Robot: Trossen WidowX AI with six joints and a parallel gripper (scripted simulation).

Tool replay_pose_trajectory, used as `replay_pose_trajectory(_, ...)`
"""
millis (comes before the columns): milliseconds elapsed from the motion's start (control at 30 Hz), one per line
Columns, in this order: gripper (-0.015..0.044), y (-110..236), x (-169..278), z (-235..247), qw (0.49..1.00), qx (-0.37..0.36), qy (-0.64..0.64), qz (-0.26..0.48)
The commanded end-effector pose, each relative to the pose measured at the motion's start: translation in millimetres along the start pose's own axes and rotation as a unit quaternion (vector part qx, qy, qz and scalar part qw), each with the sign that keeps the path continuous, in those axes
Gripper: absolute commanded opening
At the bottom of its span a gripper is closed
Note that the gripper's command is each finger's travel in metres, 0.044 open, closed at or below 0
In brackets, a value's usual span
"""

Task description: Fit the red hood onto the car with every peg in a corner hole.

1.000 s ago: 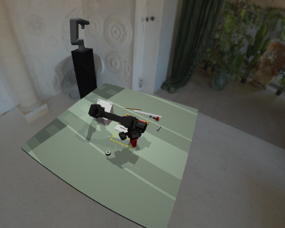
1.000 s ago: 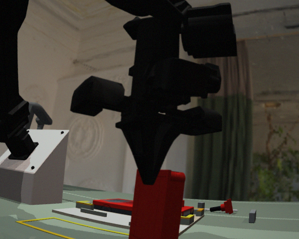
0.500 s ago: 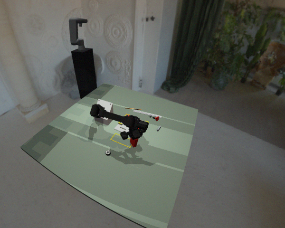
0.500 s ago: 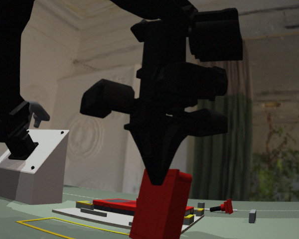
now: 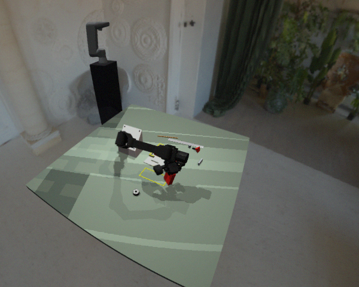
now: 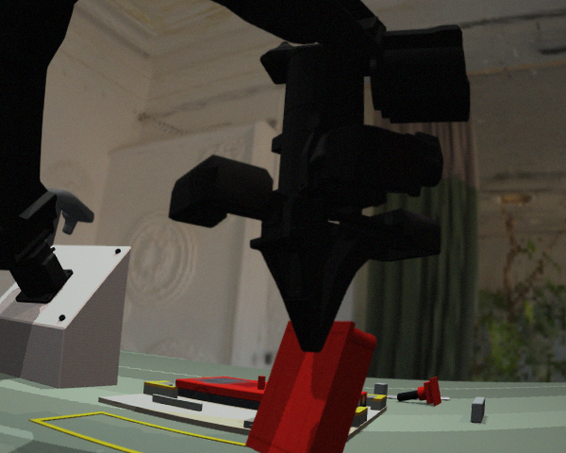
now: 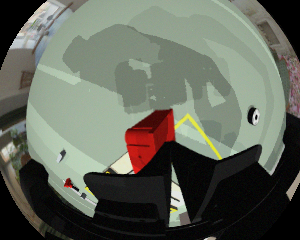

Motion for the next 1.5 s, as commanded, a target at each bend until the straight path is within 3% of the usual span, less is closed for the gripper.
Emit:
replay_pose_trajectory(0,0.0000,-0.2,-0.1,4.1,1.000,-0.001,-0.002,0.002)
replay_pose_trajectory(433,0.0000,3.9,0.0,12.7,1.000,-0.001,-0.002,0.002)
replay_pose_trajectory(800,0.0000,78.0,0.0,9.4,1.000,-0.002,-0.002,0.003)
replay_pose_trajectory(1467,0.0000,75.2,0.1,11.2,1.000,-0.006,0.001,-0.004)
Point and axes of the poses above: the point midway between the two fingers, 35 mm back from their tips, its own y axis back along the fingers, its own z axis across the jaws, x = y × z, the point moved 7 cm from there along y, back along the fingers, and after that the axes turned 1 degree about y, right-handed, at the moved point
